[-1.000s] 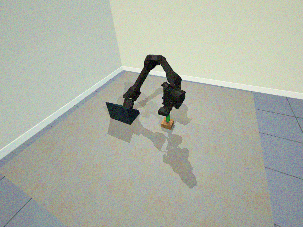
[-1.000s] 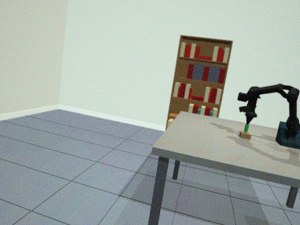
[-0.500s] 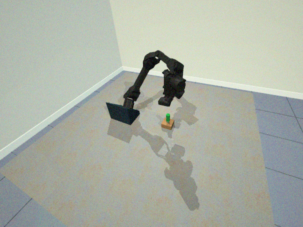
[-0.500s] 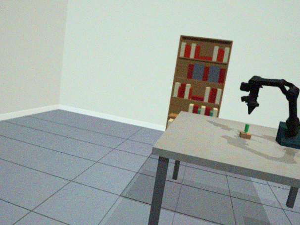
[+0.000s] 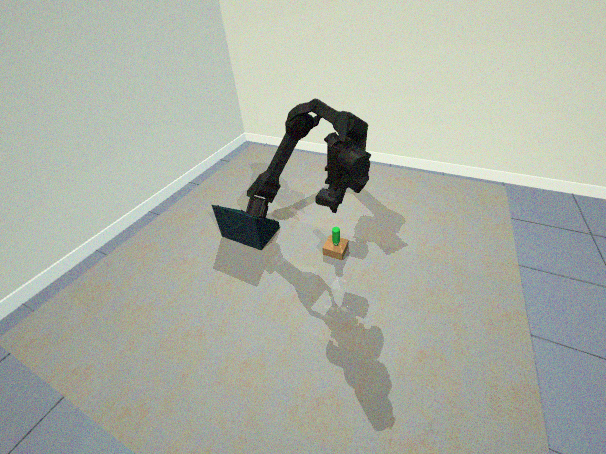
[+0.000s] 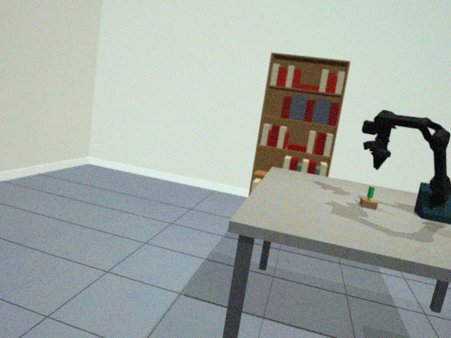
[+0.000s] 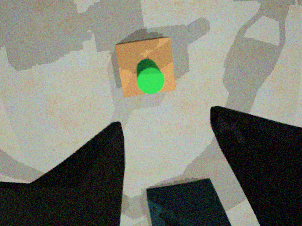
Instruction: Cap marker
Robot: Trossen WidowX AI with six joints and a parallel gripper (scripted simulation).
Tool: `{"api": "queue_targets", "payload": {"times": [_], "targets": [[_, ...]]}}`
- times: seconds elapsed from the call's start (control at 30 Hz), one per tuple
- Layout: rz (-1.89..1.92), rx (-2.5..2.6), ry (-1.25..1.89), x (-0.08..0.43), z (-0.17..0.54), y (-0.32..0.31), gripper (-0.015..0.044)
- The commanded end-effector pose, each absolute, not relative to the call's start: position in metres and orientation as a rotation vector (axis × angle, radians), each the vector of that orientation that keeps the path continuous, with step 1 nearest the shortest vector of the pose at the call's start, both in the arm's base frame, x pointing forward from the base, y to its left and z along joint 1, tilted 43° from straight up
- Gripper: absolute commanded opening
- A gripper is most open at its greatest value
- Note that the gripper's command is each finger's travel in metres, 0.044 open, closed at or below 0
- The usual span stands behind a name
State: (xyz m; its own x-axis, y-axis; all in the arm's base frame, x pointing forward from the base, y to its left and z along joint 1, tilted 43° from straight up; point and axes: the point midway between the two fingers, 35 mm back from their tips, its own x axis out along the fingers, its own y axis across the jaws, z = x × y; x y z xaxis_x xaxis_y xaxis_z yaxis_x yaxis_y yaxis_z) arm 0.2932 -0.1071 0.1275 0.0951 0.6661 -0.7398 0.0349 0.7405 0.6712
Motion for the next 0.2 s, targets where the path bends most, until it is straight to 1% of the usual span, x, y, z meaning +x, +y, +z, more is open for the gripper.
{"api": "queue_targets", "payload": {"times": [0.0, 0.17], "targets": [[0.517, 0.619, 1.423, 0.2924, 0.1265, -0.1074, 0.0315], [0.517, 0.619, 1.423, 0.2924, 0.1265, -0.1074, 0.044]]}}
